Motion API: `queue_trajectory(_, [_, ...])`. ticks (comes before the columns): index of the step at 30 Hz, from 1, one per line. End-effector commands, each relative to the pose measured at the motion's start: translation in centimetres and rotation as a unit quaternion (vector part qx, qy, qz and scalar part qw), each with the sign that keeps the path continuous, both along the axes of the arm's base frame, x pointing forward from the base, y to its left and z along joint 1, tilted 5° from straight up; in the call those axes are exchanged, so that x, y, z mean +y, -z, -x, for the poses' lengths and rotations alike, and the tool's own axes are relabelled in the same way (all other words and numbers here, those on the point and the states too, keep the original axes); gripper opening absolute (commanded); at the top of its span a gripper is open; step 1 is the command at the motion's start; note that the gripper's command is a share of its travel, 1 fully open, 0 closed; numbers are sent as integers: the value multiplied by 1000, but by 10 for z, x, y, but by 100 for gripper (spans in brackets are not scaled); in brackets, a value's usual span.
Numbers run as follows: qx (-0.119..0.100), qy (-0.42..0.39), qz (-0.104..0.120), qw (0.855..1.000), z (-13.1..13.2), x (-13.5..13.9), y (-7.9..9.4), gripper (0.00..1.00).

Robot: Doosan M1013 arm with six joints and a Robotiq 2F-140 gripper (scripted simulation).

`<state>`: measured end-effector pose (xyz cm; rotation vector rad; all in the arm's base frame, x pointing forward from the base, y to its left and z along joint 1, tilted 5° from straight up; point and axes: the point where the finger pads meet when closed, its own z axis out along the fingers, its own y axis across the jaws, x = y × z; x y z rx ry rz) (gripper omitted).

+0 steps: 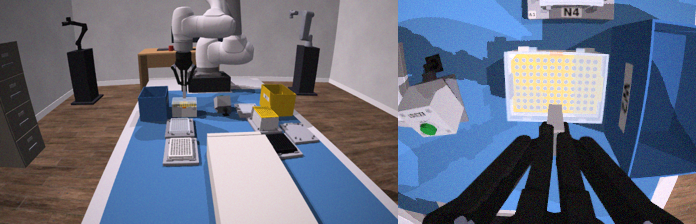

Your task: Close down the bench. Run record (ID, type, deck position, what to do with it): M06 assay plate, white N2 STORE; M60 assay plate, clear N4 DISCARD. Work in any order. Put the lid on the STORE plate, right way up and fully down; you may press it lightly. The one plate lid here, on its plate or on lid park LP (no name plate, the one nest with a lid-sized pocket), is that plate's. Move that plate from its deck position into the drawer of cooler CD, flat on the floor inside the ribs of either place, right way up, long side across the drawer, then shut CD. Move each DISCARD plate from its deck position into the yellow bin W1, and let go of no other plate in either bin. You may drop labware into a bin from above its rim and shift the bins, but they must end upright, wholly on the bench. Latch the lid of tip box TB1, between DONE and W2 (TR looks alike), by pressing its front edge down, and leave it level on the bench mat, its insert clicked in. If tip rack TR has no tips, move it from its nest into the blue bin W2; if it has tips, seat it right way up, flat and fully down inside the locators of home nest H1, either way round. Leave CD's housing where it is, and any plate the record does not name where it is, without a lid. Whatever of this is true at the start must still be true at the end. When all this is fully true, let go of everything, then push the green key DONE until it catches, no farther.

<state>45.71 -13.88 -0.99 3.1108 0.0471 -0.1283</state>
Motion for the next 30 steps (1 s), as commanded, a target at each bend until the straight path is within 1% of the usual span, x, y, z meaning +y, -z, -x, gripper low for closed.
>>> queue_trajectory(1, [0,0,0,1000,0,0,2,0])
queue_trajectory(30, [0,0,0,1000,1,0,7,0])
